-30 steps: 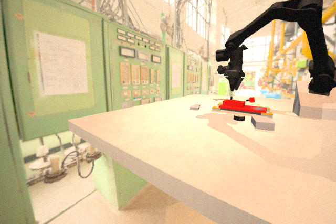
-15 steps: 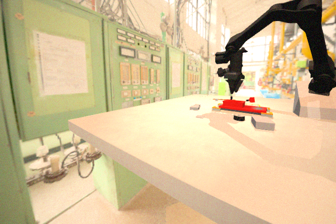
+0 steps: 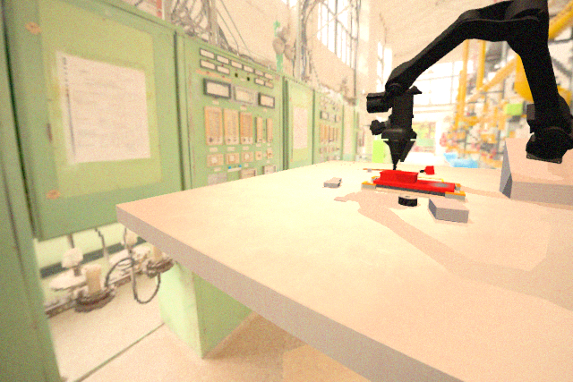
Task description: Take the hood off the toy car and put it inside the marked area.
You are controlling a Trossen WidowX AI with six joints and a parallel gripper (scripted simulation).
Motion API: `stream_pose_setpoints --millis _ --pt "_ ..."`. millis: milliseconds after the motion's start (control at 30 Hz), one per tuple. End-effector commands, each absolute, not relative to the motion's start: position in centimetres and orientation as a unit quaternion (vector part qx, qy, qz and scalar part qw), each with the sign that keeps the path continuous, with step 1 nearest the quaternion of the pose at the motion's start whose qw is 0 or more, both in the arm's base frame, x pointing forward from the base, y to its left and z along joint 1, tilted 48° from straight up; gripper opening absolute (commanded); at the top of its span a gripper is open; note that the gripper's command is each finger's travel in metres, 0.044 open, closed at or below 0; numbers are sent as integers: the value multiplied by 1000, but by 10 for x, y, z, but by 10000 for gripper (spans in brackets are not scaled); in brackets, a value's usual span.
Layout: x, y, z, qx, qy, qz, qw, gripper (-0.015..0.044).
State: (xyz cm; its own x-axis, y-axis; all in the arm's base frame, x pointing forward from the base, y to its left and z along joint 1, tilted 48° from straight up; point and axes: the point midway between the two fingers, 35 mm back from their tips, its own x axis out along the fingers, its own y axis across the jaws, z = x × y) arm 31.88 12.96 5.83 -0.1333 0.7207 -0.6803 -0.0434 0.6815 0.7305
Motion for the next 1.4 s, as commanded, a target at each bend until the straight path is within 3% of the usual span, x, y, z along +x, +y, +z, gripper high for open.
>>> stream_pose_setpoints --millis 0,1367 --pt "316 134 54 249 688 314 605 440" --pt "311 152 38 250 688 315 605 440"
